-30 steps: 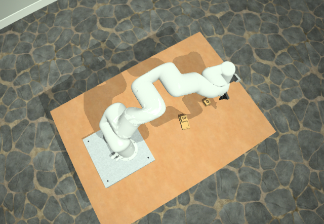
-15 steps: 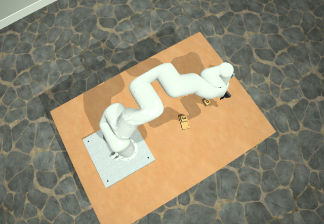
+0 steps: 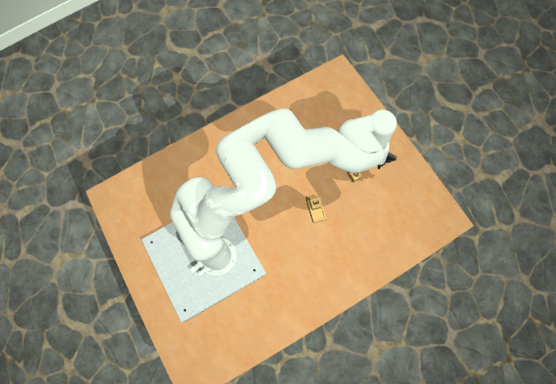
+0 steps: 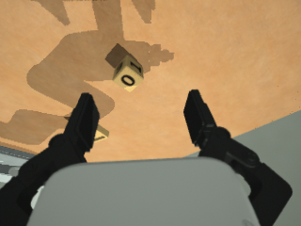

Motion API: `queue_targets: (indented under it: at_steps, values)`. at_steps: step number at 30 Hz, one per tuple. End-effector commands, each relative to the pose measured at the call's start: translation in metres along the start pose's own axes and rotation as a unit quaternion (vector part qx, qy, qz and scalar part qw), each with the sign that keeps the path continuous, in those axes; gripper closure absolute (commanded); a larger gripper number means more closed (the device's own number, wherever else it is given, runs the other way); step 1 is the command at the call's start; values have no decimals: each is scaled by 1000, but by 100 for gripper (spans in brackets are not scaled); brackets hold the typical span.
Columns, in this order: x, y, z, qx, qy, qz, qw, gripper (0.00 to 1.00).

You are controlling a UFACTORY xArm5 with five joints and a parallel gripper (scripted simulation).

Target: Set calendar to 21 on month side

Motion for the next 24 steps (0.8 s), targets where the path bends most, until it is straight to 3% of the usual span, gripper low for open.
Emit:
queue_targets:
  at_steps: [1,7,13,16,19,24]
  values:
    - [2,3,-4,79,4,2,997,0]
    - [3,7,-8,156,4,2,988,0]
    - [3,11,-14,253,4,2,968,0]
    - [3,11,-14,256,4,2,967,0]
    - [3,15,-19,326,4,1,945,0]
    - [3,17,-22,376,4,1,927,0]
Point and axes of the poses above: the point where the finger pads meet when closed, its own x axis back along the fingers, its own z axis across the jaws, y = z × x, the point moved 7 cm from there along x, back along the fingers, and after that the axes turned 9 degrees about x, right-handed, at the moved point
